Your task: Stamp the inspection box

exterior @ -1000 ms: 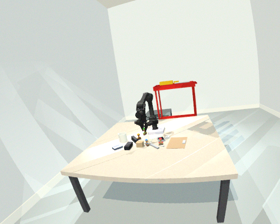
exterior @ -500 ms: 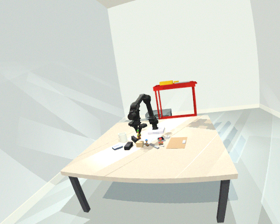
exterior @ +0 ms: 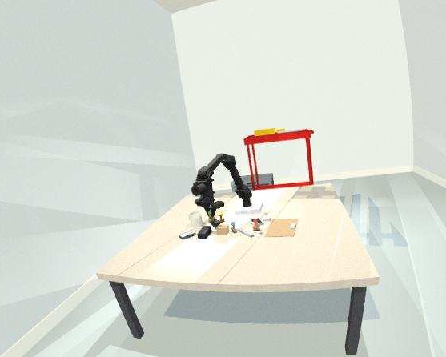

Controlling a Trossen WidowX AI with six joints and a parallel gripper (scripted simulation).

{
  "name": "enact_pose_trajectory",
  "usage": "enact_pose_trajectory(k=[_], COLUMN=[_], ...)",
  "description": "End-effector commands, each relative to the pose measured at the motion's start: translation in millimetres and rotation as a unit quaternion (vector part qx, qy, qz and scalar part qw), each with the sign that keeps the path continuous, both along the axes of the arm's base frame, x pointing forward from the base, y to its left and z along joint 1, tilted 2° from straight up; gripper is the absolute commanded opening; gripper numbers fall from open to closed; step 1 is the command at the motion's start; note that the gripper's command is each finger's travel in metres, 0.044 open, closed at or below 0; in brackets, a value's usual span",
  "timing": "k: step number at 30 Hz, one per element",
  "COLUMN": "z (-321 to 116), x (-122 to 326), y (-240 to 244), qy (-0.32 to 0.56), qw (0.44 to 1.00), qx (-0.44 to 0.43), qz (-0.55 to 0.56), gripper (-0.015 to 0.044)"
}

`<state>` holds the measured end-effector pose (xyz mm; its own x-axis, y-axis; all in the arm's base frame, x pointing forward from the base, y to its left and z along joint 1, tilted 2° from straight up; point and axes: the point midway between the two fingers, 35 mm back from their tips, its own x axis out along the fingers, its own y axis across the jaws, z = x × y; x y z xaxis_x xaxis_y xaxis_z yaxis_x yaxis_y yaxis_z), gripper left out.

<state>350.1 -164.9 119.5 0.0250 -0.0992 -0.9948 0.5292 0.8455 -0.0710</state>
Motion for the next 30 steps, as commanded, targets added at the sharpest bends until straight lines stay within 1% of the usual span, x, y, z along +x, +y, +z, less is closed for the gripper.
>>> enact_pose_trajectory(k=[1,30], z=[-1.1,-48.4], x=[2.7,4.8], y=[-2.8,-5.3], qy=[0.0,0.0], qw=[1.0,1.0], qx=[0.001,0.001], qz=[0.004,0.004], gripper=[0.0,0.0])
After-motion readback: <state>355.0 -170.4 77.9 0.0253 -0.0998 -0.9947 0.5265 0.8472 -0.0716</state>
